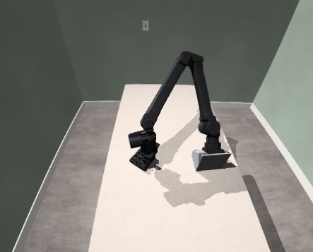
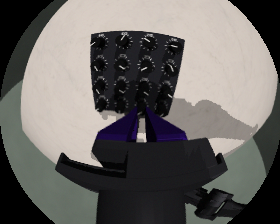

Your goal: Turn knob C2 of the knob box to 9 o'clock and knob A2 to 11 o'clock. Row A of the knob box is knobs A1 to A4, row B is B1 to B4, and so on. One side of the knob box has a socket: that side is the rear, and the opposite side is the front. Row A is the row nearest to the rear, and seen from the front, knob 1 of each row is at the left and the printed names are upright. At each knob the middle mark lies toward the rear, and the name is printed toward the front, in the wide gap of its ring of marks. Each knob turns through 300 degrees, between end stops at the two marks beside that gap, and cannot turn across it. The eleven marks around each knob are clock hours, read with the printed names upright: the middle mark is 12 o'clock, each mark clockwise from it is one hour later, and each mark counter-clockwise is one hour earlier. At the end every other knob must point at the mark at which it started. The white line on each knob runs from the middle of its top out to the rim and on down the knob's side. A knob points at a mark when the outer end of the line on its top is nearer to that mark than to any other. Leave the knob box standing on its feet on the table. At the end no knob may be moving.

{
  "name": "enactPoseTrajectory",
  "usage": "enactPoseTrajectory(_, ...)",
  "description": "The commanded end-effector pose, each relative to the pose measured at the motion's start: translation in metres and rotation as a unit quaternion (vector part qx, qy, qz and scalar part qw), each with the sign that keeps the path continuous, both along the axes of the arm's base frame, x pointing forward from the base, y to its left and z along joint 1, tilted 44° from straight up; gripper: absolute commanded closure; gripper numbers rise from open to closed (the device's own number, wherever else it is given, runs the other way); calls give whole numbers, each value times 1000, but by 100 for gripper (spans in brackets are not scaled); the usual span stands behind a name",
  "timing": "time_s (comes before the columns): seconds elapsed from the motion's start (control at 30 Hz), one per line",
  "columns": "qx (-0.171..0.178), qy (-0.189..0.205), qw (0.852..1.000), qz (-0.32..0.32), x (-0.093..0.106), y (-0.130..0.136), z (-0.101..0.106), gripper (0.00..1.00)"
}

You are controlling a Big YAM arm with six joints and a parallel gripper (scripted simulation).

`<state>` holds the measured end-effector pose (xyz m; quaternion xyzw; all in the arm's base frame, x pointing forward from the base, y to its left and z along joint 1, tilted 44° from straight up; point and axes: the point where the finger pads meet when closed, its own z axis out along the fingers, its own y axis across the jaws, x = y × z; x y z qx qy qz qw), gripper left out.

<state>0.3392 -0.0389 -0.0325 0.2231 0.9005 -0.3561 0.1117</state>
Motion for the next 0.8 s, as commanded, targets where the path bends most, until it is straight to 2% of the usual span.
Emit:
enactPoseTrajectory(0.0,0,-3,1000,1,4,-1,-1,93)
enactPoseTrajectory(0.77,0,2,1000,6,4,-1,-1,93)
